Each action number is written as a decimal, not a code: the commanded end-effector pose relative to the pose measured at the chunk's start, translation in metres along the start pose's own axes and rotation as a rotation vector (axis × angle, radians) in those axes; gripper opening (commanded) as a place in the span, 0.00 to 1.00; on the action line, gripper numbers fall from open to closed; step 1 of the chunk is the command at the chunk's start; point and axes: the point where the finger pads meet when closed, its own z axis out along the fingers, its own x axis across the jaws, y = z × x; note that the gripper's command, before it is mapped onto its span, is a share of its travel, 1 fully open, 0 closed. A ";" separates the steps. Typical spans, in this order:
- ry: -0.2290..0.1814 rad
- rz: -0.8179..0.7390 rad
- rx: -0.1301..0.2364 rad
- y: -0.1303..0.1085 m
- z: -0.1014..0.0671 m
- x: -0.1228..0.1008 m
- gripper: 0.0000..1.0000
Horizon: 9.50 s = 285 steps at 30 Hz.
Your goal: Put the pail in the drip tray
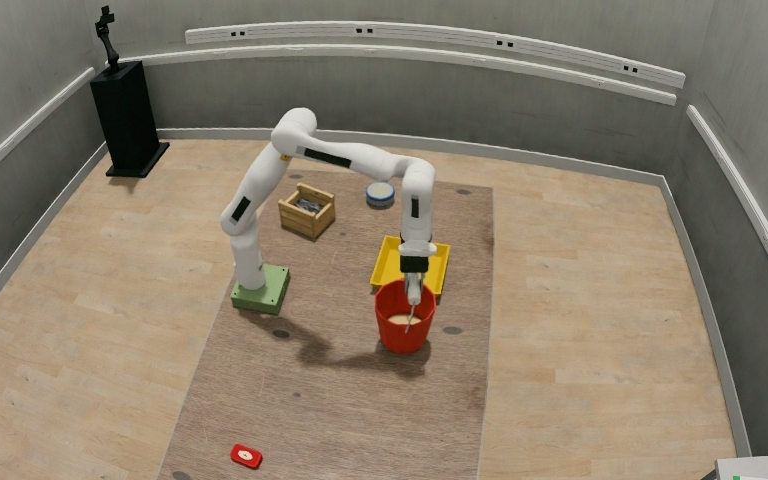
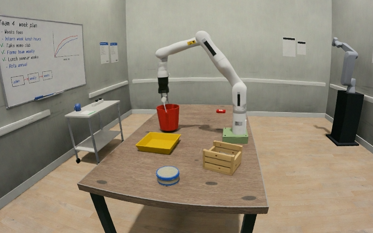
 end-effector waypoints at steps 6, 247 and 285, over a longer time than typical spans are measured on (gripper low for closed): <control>-0.003 0.000 0.001 0.000 -0.017 0.000 0.00; -0.003 0.000 0.000 0.214 -0.070 -0.025 0.00; -0.003 0.000 0.000 0.272 -0.070 -0.031 0.00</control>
